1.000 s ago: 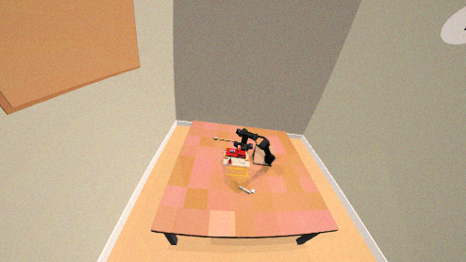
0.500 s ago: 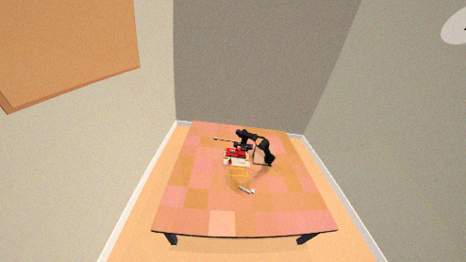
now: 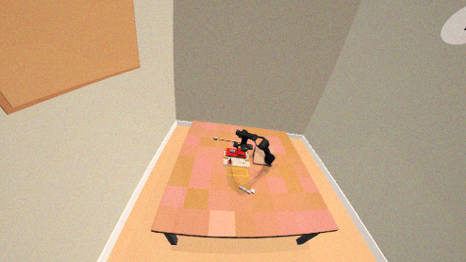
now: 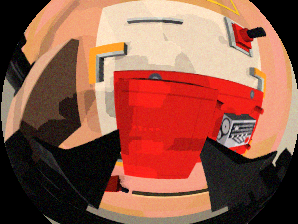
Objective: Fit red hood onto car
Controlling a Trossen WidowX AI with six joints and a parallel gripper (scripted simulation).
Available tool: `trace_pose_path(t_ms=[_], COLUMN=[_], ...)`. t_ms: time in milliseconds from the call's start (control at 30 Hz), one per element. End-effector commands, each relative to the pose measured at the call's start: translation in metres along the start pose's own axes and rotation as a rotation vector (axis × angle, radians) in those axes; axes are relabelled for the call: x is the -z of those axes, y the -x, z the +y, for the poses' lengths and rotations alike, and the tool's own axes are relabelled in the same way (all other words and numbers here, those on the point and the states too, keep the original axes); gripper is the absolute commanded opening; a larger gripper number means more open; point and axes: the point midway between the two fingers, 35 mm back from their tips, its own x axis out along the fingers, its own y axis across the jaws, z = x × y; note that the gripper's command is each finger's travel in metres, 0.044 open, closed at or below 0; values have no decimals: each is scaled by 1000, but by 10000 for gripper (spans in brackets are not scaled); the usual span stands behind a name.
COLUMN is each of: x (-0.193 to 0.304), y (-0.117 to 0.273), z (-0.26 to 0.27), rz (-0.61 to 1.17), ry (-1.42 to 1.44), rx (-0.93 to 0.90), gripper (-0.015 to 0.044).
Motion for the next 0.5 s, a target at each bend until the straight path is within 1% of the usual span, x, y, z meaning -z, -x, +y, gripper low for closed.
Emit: trace_pose_path(t_ms=[0,100,467], x=[0,0,0], y=[0,0,14], z=[0,0,0], rz=[0,0,0], ry=[1,1,0], rx=[1,1,0], gripper=[315,295,6])
